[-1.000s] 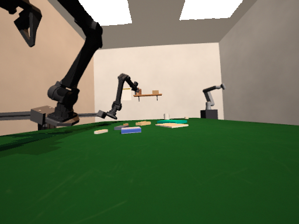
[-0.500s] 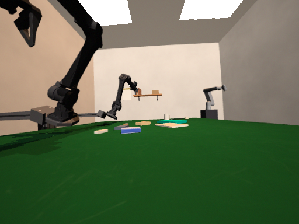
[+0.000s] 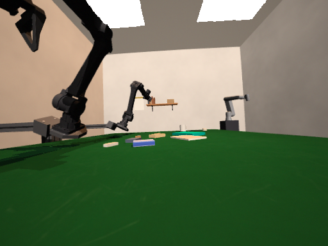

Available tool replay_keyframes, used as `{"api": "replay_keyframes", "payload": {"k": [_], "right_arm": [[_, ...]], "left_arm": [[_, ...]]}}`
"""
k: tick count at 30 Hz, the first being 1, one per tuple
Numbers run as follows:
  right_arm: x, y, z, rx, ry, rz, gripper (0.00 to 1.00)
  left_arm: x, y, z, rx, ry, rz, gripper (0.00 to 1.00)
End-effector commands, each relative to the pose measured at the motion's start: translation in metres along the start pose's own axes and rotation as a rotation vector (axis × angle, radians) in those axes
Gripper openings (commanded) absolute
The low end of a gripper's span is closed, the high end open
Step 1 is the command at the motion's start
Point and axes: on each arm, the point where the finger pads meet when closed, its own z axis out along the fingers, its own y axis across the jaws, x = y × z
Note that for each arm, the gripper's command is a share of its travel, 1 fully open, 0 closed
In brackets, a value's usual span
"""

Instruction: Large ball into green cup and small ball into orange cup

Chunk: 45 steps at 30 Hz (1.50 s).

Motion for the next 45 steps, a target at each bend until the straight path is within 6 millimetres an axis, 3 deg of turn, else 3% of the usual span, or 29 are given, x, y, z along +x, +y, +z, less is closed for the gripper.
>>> {"api": "replay_keyframes", "payload": {"k": [1, 5, 10, 14, 19, 21, 22, 26, 27, 29, 30, 32, 33, 34, 35, 36, 38, 39, 41, 42, 44, 45], "right_arm": [[-0.010, 0.000, 0.001, 0.017, -0.002, -0.025, 1.00], [-0.012, 0.002, 0.006, 0.017, 0.001, -0.031, 1.00], [-0.031, 0.002, 0.023, 0.036, 0.008, -0.070, 1.00], [-0.058, 0.005, 0.046, 0.063, 0.004, -0.116, 1.00], [-0.114, 0.023, 0.077, 0.121, -0.049, -0.192, 1.00], [-0.114, 0.023, 0.077, 0.121, -0.049, -0.192, 1.00], [-0.125, 0.025, 0.093, 0.116, -0.053, -0.195, 1.00], [-0.190, 0.068, 0.109, 0.168, -0.180, -0.252, 1.00], [-0.189, 0.066, 0.113, 0.163, -0.173, -0.249, 1.00], [-0.223, 0.095, 0.122, 0.171, -0.253, -0.263, 1.00], [-0.221, 0.093, 0.129, 0.163, -0.241, -0.258, 1.00], [-0.257, 0.131, 0.125, 0.168, -0.350, -0.267, 1.00], [-0.256, 0.130, 0.130, 0.164, -0.341, -0.265, 1.00], [-0.273, 0.150, 0.127, 0.159, -0.399, -0.264, 1.00], [-0.271, 0.149, 0.136, 0.152, -0.385, -0.261, 1.00], [-0.288, 0.171, 0.132, 0.143, -0.445, -0.257, 1.00], [-0.288, 0.171, 0.132, 0.143, -0.445, -0.257, 1.00], [-0.301, 0.193, 0.137, 0.122, -0.489, -0.247, 1.00], [-0.328, 0.242, 0.124, 0.078, -0.613, -0.222, 1.00], [-0.327, 0.242, 0.132, 0.074, -0.599, -0.221, 1.00], [-0.348, 0.293, 0.114, 0.009, -0.721, -0.182, 1.00], [-0.348, 0.293, 0.123, 0.007, -0.707, -0.182, 1.00]], "left_arm": [[-0.010, 0.006, -0.005, -0.012, -0.035, -0.004, 1.00], [-0.010, 0.006, -0.005, -0.012, -0.035, -0.004, 1.00], [-0.010, 0.006, -0.005, -0.012, -0.035, -0.004, 1.00], [-0.010, 0.006, -0.005, -0.012, -0.035, -0.004, 1.00], [-0.010, 0.006, -0.005, -0.012, -0.035, -0.004, 1.00], [-0.010, 0.006, -0.005, -0.012, -0.035, -0.004, 1.00], [-0.010, 0.006, -0.005, -0.012, -0.035, -0.004, 1.00], [-0.010, 0.006, -0.005, -0.012, -0.035, -0.004, 1.00], [-0.010, 0.006, -0.005, -0.012, -0.035, -0.004, 1.00], [-0.010, 0.006, -0.005, -0.012, -0.035, -0.004, 1.00], [-0.010, 0.006, -0.005, -0.012, -0.035, -0.004, 1.00], [-0.010, 0.006, -0.005, -0.012, -0.035, -0.004, 1.00], [-0.010, 0.006, -0.005, -0.012, -0.035, -0.004, 1.00], [-0.010, 0.006, -0.005, -0.012, -0.035, -0.004, 1.00], [-0.010, 0.006, -0.005, -0.012, -0.035, -0.004, 1.00], [-0.010, 0.006, -0.005, -0.012, -0.035, -0.004, 1.00], [-0.010, 0.006, -0.005, -0.012, -0.035, -0.004, 1.00], [-0.010, 0.006, -0.005, -0.012, -0.035, -0.004, 1.00], [-0.010, 0.006, -0.005, -0.012, -0.035, -0.004, 1.00], [-0.010, 0.006, -0.005, -0.012, -0.035, -0.004, 1.00], [-0.010, 0.006, -0.005, -0.012, -0.035, -0.004, 1.00], [-0.010, 0.006, -0.005, -0.012, -0.035, -0.004, 1.00]]}}
